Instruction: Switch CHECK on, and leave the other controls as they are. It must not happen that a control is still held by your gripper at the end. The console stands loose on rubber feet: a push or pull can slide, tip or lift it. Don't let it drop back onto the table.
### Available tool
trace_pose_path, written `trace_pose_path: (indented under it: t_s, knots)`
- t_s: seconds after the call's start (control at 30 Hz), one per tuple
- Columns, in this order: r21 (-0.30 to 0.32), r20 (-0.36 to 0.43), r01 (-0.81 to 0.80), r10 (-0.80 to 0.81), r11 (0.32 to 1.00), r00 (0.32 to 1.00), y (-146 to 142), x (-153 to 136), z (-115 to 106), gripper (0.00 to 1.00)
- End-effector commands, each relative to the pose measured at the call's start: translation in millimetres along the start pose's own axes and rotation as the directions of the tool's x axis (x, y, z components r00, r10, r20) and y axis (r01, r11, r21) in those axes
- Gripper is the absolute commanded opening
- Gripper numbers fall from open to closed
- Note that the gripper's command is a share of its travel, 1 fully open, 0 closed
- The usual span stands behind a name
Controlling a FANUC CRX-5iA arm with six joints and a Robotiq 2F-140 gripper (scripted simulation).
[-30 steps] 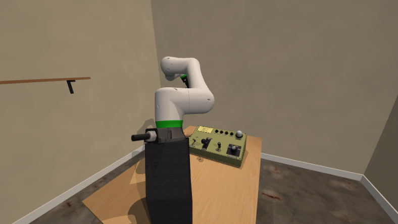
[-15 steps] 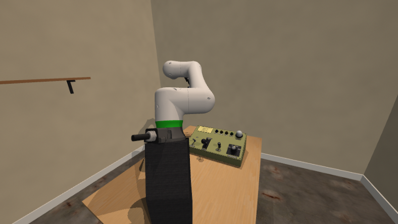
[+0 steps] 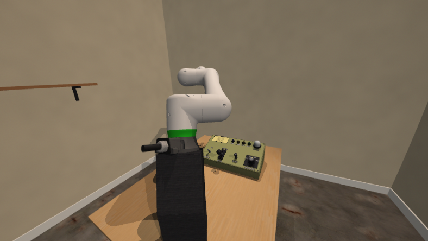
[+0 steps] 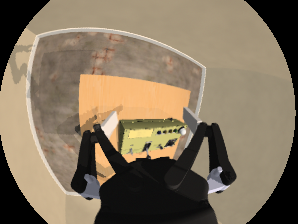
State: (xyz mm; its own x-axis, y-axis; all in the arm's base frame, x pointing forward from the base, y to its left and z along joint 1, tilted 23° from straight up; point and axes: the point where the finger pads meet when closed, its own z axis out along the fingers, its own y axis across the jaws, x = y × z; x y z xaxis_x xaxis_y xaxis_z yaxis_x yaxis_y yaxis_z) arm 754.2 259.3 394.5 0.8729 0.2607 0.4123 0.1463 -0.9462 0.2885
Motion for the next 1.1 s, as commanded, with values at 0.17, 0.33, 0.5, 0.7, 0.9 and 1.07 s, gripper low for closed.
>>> trace_pose_path:
  t_s: [0.17,0.33,0.5,0.7,0.9,1.07]
  knots:
    - [-0.001,0.011,0.0,0.0,1.0,1.0,0.7,0.5,0.1,1.0]
    - [-0.001,0.011,0.0,0.0,1.0,1.0,0.7,0.5,0.1,1.0]
    - [-0.001,0.011,0.0,0.0,1.0,1.0,0.7,0.5,0.1,1.0]
    - [0.009,0.039,-0.002,0.002,1.0,0.999,16.2,-5.4,3.1,1.0]
    - [0.055,0.152,-0.027,0.018,0.998,0.988,76.5,-51.2,14.8,1.0]
    - [0.055,0.152,-0.027,0.018,0.998,0.988,76.5,-51.2,14.8,1.0]
